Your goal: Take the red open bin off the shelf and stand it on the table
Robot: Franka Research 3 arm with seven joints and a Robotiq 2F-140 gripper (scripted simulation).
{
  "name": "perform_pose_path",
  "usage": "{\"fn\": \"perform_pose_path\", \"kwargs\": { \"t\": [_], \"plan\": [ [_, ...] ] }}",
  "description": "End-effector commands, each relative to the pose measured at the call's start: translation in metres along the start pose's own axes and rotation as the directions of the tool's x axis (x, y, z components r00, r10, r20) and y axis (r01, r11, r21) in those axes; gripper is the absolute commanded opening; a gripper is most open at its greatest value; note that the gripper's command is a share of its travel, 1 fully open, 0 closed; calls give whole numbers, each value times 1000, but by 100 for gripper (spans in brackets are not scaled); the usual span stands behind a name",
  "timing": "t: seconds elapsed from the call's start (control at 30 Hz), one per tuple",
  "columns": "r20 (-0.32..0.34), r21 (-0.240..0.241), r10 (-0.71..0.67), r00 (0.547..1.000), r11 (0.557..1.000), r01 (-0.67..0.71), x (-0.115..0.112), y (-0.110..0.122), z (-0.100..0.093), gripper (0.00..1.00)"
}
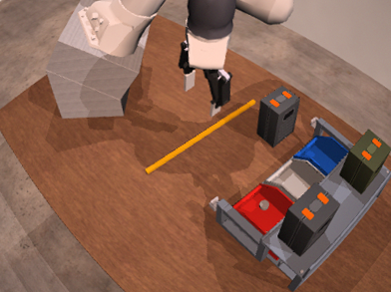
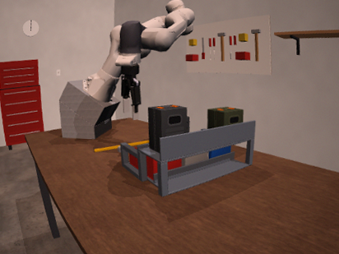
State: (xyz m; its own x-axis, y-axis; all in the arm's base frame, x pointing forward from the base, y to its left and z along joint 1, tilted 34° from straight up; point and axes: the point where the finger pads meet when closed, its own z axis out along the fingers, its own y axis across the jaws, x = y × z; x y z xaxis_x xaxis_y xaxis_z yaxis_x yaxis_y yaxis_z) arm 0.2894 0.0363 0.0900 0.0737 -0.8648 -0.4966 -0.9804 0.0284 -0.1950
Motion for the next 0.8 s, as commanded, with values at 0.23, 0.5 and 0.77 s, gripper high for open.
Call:
{"fn": "perform_pose_path", "kwargs": {
  "t": [0.23,0.5,0.77],
  "plan": [
    [-87,213,40,995,977,-20,-18,14,1,57],
    [-87,213,40,995,977,-20,-18,14,1,57],
    [-85,205,39,996,979,-21,-18,10,7,57]
  ]
}}
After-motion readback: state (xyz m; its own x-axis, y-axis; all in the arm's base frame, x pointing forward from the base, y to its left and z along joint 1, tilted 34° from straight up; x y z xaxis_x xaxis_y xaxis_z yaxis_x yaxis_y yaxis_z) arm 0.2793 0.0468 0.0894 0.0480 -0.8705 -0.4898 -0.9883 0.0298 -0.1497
